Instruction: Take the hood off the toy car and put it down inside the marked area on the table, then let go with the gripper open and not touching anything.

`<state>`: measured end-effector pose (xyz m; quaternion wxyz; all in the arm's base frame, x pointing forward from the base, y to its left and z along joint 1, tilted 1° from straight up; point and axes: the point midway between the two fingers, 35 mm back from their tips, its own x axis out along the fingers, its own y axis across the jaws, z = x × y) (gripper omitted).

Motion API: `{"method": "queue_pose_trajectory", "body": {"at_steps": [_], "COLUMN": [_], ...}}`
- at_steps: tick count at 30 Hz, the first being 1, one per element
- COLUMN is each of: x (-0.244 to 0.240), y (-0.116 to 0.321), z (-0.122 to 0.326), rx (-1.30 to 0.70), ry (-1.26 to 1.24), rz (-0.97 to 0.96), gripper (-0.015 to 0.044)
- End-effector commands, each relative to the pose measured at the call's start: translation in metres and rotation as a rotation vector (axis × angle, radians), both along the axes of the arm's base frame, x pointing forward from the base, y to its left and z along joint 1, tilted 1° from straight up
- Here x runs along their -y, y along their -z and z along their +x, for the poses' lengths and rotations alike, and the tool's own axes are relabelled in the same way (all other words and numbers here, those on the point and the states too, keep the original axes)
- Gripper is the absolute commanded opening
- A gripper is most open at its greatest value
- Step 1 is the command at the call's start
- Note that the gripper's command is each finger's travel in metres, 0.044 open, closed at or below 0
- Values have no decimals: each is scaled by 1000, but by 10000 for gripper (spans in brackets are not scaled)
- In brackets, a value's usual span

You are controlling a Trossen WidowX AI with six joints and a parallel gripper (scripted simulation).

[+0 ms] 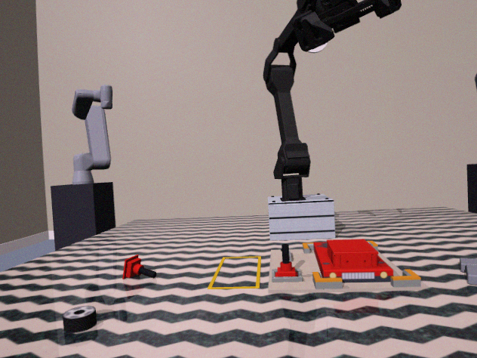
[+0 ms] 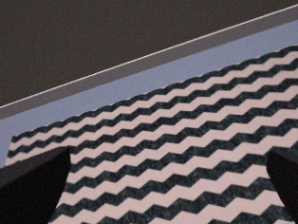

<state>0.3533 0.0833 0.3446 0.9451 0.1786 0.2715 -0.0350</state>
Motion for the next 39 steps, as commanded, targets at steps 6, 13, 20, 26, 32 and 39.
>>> {"method": "queue_pose_trajectory", "body": {"at_steps": [6, 13, 20, 26, 32, 39], "x": [-4, 4, 13, 13, 14, 15], "y": [127, 235, 296, 298, 303, 310], "z": [24, 12, -12, -12, -11, -11], "rx": [-383, -739, -969, -969, -969, -969], "ry": [-95, -176, -228, -228, -228, -228], "rz": [-130, -176, -173, -173, -173, -173], "gripper": [440, 440, 440, 440, 440, 440]}}
